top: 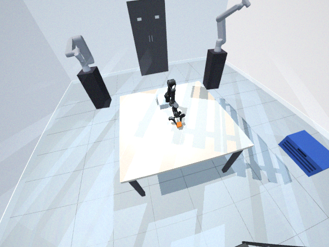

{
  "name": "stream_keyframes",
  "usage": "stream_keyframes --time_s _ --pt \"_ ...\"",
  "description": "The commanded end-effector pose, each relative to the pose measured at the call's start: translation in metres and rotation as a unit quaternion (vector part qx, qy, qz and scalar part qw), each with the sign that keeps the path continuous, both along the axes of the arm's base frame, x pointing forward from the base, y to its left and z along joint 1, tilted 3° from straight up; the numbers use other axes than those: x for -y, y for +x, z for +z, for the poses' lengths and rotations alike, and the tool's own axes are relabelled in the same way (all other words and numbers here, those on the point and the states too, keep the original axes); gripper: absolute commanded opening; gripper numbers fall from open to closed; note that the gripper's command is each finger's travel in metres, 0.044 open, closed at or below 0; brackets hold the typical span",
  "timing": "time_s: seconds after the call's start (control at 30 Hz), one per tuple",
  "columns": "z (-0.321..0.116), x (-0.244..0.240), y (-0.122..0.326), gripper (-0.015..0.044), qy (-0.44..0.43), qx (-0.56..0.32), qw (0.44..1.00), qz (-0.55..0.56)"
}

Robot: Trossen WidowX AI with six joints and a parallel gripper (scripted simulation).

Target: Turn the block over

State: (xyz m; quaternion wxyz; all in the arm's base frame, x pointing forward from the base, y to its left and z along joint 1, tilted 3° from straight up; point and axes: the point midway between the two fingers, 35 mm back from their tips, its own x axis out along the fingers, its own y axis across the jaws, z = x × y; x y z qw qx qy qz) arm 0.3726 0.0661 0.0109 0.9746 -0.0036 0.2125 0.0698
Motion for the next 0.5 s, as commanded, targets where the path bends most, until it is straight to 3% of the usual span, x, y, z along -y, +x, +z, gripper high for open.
stream_keyframes --time_s 0.0,0.4,0.47 --pt "0.0011 0.0005 0.0005 0.0105 0.0 0.003 1.0 -0.002" --pt "0.0011 0.0005 0.0005 0.042 0.0 0.003 1.0 -0.002" --pt "0.0011 0.0005 0.0005 0.044 0.0 0.003 1.0 -0.002"
